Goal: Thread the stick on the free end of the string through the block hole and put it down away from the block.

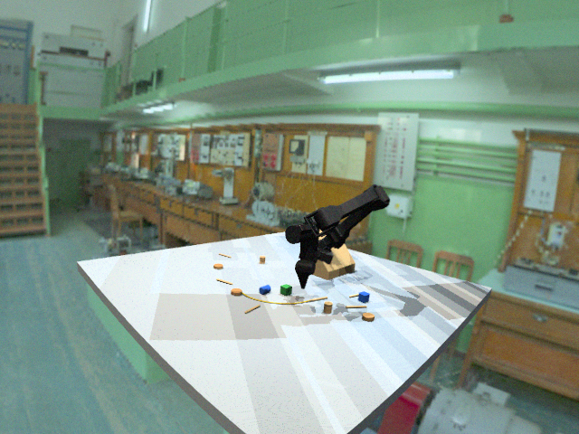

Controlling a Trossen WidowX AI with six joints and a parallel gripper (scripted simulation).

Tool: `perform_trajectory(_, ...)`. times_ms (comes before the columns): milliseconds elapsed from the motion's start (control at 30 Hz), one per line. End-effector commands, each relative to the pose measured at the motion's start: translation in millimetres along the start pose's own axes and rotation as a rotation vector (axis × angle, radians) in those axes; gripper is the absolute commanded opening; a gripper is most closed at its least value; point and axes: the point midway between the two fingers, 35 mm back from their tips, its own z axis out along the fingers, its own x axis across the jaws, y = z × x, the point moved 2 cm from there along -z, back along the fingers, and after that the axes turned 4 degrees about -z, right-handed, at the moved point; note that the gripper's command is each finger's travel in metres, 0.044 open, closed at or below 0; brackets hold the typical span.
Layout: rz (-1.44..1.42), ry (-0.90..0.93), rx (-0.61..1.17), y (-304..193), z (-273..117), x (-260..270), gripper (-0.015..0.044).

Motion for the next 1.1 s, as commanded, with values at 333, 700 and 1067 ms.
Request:
perform_trajectory(333,-0.672,0.002,-0.034,28.3,2.3,4.1,0.0440)
perform_trajectory(700,-0.672,0.002,-0.034,28.3,2.3,4.1,0.0230)
perform_trajectory(1067,-0.672,0.002,-0.034,28.3,2.3,4.1,0.0124)
